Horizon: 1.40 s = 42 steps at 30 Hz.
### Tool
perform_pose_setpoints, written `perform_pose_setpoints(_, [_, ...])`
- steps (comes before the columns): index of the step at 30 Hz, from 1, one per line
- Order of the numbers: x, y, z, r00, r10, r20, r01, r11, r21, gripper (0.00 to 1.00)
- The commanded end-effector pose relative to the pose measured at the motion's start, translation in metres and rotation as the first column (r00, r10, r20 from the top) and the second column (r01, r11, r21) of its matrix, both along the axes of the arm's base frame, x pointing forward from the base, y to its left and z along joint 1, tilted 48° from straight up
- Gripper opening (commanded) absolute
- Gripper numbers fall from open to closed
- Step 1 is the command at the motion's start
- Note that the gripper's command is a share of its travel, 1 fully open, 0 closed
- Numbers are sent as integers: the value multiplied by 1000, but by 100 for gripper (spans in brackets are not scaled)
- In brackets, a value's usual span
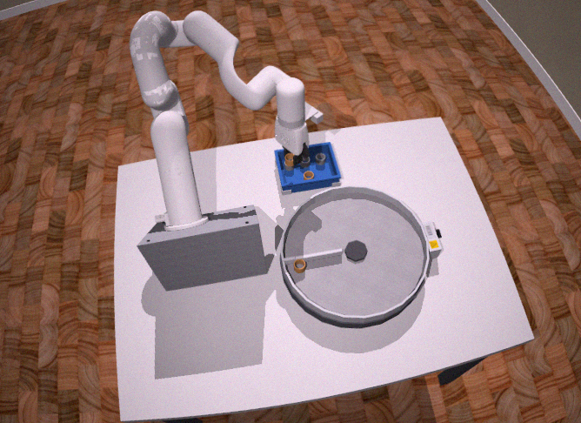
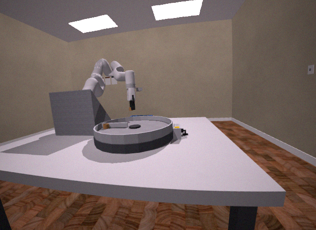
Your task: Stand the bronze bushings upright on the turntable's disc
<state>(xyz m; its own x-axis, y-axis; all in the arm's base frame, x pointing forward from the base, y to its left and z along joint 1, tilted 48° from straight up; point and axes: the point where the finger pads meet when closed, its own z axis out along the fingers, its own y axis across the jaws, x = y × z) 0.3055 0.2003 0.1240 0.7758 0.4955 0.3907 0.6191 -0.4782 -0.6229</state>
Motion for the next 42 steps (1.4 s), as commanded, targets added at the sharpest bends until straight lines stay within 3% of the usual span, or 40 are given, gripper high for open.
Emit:
perform_pose_setpoints(1, [1,-1,2,1000,-1,2,1,1000,0,0])
perform_pose_setpoints(22, [5,-11,-9,1000,-1,2,1,1000,0,0])
perform_pose_setpoints(33, [25,-63,-69,1000,-1,2,1,1000,0,0])
perform_pose_setpoints(35, [25,-63,-69,1000,-1,2,1,1000,0,0])
perform_pose_setpoints(42, [44,-113,-127,1000,-1,2,1,1000,0,0])
